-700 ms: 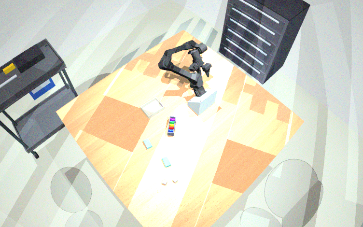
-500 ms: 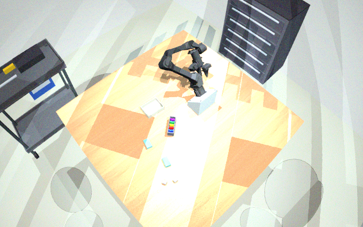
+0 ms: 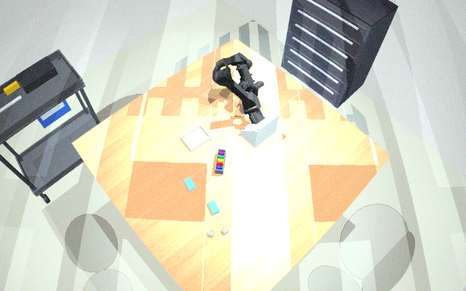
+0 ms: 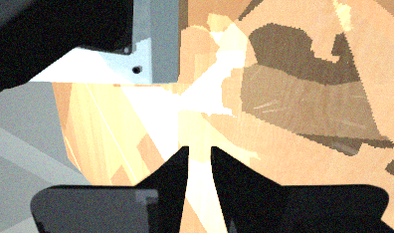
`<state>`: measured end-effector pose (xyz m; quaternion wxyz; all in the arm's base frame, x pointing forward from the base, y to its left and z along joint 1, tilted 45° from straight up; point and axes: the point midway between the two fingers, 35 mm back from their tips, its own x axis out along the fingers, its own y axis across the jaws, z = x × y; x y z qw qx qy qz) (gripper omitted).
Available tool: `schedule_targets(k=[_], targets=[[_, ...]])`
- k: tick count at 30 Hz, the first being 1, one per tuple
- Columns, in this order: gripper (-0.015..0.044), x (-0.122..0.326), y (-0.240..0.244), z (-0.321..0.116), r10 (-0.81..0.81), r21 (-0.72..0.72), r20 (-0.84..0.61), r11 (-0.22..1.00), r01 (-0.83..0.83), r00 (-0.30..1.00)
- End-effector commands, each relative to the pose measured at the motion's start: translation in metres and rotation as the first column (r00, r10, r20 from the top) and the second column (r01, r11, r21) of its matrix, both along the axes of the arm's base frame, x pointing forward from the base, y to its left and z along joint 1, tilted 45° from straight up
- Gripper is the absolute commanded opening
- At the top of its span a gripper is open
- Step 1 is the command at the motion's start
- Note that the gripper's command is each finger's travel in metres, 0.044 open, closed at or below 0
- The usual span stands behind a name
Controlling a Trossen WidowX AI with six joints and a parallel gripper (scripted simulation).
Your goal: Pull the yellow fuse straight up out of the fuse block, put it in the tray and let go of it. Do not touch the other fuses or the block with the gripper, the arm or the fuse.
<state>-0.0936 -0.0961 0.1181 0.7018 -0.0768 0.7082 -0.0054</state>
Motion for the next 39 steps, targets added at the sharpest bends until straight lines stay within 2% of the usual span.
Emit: schedule_targets(k=[1, 10, 21, 30, 39], targets=[[0.0074, 0.010, -0.019, 0.002, 0.004, 0.007, -0.006, 1.000, -0.004, 1.000], [0.0074, 0.055, -0.061, 0.007, 0.021, -0.011, -0.022, 1.000, -0.021, 1.000], [0.0074, 0.140, -0.084, 0.013, 0.029, -0.062, -0.007, 0.998, -0.029, 1.000], [0.0074, 0.215, -0.071, 0.009, -0.074, -0.075, 0.032, 0.994, 0.076, 0.997], [0.0074, 0.291, -0.020, -0.002, -0.239, -0.077, 0.092, 0.966, 0.246, 0.967]])
